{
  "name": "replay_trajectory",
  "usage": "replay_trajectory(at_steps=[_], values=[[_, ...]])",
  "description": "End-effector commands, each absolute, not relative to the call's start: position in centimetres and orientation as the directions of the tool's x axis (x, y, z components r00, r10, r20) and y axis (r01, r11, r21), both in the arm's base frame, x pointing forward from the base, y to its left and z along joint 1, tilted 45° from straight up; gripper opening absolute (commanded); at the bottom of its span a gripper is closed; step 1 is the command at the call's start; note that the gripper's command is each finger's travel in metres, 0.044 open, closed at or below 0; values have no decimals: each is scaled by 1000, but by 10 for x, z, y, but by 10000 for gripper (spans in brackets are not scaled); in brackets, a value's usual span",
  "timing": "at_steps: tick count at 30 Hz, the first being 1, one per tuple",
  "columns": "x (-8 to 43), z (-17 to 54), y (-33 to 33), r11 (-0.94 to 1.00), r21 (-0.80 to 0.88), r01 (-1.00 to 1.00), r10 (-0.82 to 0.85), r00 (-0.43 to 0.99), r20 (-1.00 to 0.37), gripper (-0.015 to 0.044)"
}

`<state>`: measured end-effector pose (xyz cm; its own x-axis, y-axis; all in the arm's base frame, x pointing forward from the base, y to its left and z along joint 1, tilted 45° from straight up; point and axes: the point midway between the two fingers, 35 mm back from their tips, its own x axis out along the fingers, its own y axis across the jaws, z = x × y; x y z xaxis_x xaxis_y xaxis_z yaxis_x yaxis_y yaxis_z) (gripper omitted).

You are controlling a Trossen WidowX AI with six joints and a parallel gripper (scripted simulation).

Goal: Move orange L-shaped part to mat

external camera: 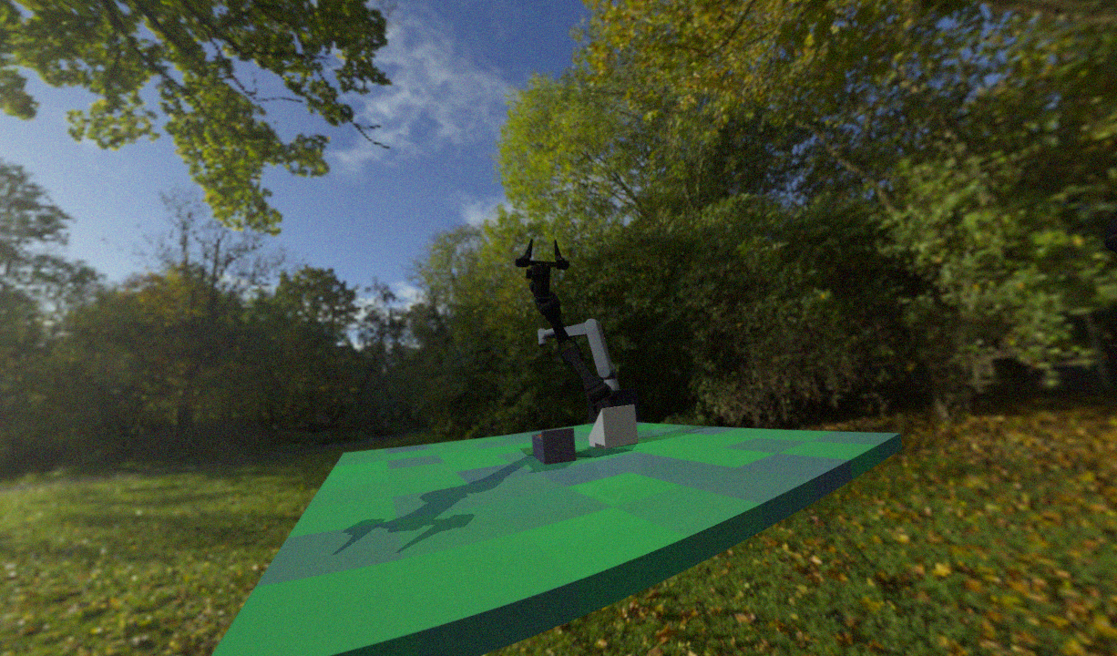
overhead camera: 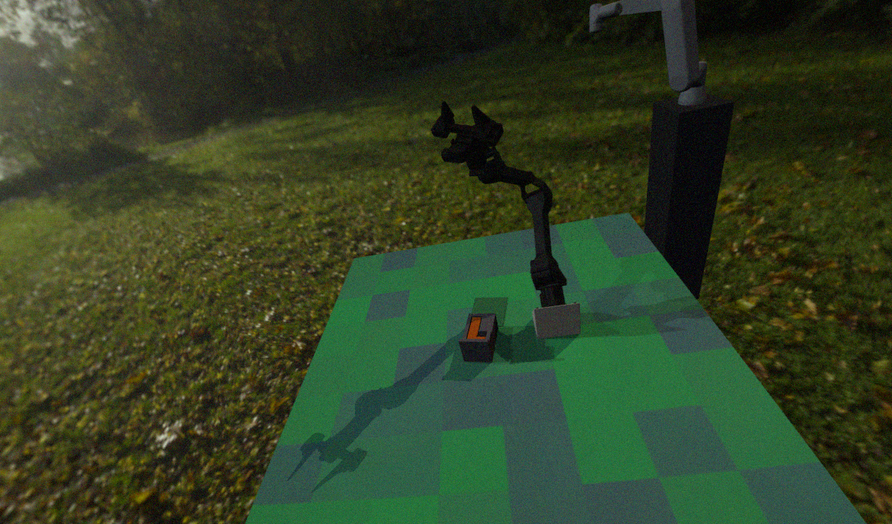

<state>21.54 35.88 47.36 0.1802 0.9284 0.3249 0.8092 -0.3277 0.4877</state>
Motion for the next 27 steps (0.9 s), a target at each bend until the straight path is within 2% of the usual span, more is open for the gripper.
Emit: replay_trajectory(at_steps=[1, 3, 8, 12, 17, 20, 22, 25, 27], values=[[220, 468, 361, -332, 491, 805, 931, 196, 308, 374], [237, 446, 368, -333, 504, 797, 941, 244, 237, 321], [291, 357, 380, -310, 587, 748, 906, 420, -57, 190], [324, 276, 372, -193, 656, 730, 796, 507, -331, 180], [345, 167, 335, 106, 655, 748, 534, 513, -672, 180], [345, 108, 298, 325, 543, 775, 315, 453, -834, 180], [339, 73, 269, 470, 407, 783, 146, 386, -911, 180], [323, 32, 219, 650, 115, 751, -126, 256, -958, 180], [309, 14, 184, 723, -121, 680, -307, 159, -938, 180]])
